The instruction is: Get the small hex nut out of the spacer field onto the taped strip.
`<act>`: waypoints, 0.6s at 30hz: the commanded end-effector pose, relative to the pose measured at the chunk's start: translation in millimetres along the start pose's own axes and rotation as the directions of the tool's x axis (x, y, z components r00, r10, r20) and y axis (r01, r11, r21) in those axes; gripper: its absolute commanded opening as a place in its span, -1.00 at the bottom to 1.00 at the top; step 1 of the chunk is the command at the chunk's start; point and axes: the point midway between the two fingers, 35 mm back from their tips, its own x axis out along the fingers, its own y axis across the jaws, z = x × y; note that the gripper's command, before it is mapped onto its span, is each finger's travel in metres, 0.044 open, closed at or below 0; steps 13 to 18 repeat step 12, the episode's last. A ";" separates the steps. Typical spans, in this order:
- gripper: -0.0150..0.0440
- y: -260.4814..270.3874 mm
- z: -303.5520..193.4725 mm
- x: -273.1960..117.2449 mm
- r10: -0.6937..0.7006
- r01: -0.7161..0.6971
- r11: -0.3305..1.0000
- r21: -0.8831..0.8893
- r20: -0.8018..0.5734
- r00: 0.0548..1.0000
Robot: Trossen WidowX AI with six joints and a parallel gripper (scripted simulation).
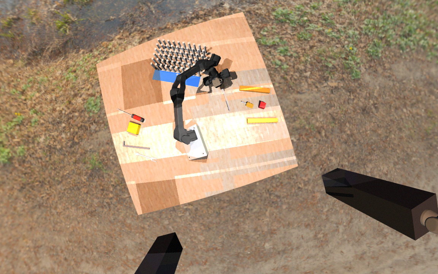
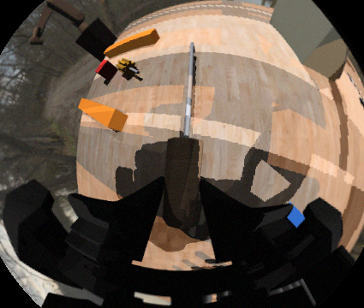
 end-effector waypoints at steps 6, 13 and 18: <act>0.49 0.5 0.2 -0.5 0.000 0.000 1.000 0.001 -0.001 1.000; 1.00 0.5 0.2 -0.5 0.000 0.000 1.000 0.001 -0.001 1.000; 1.00 0.5 0.2 -0.5 0.000 0.000 1.000 0.001 -0.001 1.000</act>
